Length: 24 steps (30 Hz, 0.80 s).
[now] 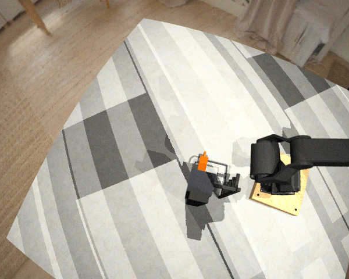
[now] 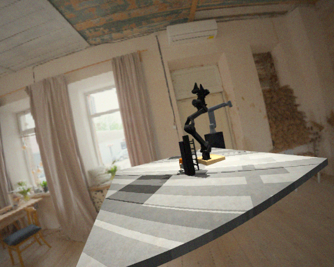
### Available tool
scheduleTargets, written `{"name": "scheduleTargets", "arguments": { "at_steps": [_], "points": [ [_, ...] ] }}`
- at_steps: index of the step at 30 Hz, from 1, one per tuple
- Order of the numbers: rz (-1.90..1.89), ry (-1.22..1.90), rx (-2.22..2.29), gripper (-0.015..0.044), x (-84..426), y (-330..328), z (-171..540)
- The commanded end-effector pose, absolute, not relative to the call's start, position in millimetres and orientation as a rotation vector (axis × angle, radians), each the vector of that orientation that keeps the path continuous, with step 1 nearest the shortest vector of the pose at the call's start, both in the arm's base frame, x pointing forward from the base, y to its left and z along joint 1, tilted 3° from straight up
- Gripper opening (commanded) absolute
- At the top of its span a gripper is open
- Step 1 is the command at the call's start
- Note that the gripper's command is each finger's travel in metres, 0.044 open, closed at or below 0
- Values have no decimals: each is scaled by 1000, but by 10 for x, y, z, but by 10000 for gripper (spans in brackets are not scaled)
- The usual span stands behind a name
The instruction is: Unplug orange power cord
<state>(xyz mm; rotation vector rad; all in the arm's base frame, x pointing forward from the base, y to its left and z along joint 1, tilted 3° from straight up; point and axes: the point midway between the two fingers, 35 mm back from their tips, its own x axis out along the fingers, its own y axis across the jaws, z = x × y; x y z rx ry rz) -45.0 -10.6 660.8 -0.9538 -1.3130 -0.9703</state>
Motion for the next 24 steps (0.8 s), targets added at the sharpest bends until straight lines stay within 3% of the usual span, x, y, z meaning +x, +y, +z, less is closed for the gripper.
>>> {"name": "scheduleTargets", "arguments": {
  "at_steps": [1,9,24],
  "points": [
    [-971,-1320,-947,374,-469,-111,6608],
    [-1005,-1567,-601,164,-1220,-571,6485],
    [-1031,-1682,82,160,-1605,-1989,5923]
  ]
}}
